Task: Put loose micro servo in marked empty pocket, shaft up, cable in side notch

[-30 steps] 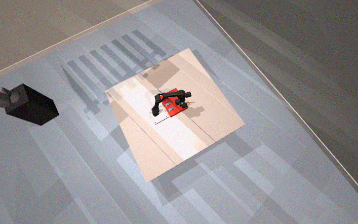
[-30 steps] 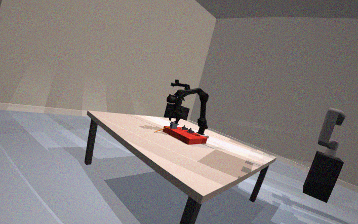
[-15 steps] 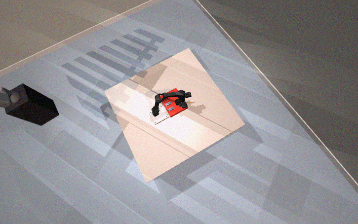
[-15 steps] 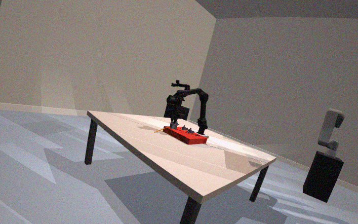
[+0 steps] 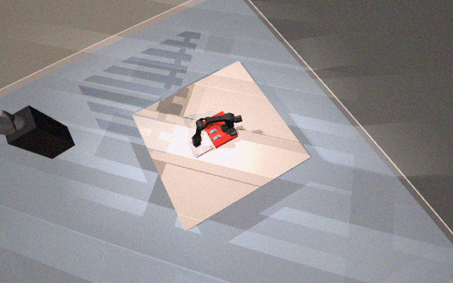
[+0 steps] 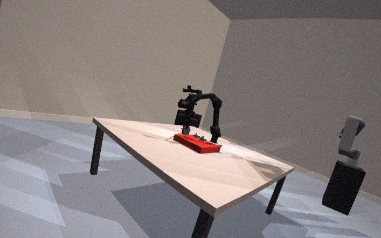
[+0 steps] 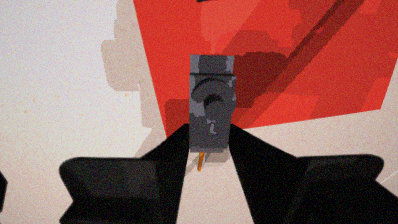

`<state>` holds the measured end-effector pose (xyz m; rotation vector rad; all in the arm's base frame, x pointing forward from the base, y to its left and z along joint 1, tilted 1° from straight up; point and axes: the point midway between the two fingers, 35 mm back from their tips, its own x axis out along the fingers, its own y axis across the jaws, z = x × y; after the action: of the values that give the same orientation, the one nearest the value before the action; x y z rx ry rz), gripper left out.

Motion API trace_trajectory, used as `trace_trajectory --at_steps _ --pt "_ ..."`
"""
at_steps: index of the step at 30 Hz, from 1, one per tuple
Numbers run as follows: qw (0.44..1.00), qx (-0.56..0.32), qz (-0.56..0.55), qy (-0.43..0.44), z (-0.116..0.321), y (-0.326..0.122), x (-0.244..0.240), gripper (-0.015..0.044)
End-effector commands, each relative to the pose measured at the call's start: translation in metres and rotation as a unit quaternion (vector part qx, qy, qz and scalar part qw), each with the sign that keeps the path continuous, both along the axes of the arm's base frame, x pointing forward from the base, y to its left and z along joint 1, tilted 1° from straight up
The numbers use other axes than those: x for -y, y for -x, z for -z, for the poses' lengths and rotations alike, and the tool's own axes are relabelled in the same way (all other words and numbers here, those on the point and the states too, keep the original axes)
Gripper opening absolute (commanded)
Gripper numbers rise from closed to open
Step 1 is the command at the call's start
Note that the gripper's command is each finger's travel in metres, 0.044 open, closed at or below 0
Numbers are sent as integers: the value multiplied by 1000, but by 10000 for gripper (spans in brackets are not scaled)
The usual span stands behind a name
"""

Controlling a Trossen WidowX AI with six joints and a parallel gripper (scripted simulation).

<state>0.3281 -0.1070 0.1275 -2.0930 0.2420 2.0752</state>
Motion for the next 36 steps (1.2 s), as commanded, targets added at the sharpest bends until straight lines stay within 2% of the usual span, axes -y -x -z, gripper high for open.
trace_trajectory --at_steps 1,17,29,36 --pt "1000 7 1 1 -11 1 0 0" --pt "1000 7 1 1 -11 5 0 0" --pt "1000 5 1 1 -9 46 3 0" --pt "999 5 -42 2 -9 48 1 0"
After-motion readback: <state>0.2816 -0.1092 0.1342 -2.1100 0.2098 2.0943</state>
